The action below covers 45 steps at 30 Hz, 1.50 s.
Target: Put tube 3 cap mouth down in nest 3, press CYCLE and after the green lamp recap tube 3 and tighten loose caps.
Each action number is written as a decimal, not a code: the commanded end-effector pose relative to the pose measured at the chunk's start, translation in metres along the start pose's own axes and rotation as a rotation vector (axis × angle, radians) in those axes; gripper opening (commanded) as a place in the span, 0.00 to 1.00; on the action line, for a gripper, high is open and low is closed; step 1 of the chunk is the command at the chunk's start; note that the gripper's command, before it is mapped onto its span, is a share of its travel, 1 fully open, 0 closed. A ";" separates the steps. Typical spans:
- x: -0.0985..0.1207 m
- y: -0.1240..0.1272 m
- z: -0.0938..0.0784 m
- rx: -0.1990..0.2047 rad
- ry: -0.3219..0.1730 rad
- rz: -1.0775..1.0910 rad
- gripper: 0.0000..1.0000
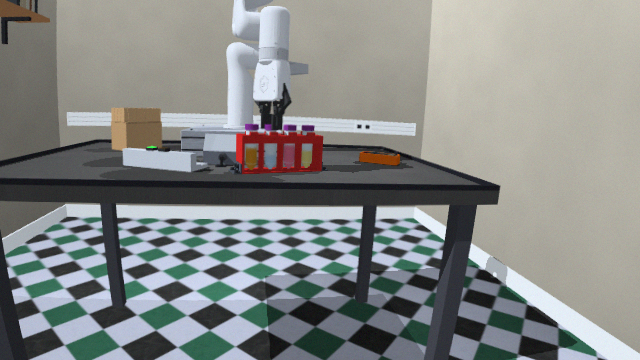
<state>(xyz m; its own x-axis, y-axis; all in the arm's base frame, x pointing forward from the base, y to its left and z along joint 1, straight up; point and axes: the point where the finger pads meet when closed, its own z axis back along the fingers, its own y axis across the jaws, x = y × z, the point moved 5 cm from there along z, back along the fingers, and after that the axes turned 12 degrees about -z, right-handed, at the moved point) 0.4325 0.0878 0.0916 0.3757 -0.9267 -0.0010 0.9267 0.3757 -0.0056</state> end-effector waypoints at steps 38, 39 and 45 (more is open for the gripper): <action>0.000 0.002 0.001 0.007 -0.006 -0.655 0.46; 0.000 0.002 0.001 0.007 -0.006 -0.655 0.46; 0.000 0.002 0.001 0.007 -0.006 -0.655 0.46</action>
<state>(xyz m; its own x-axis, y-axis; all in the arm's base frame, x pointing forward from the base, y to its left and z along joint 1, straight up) 0.4328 0.0878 0.0911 -0.2663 -0.9639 0.0016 0.9639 -0.2663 -0.0031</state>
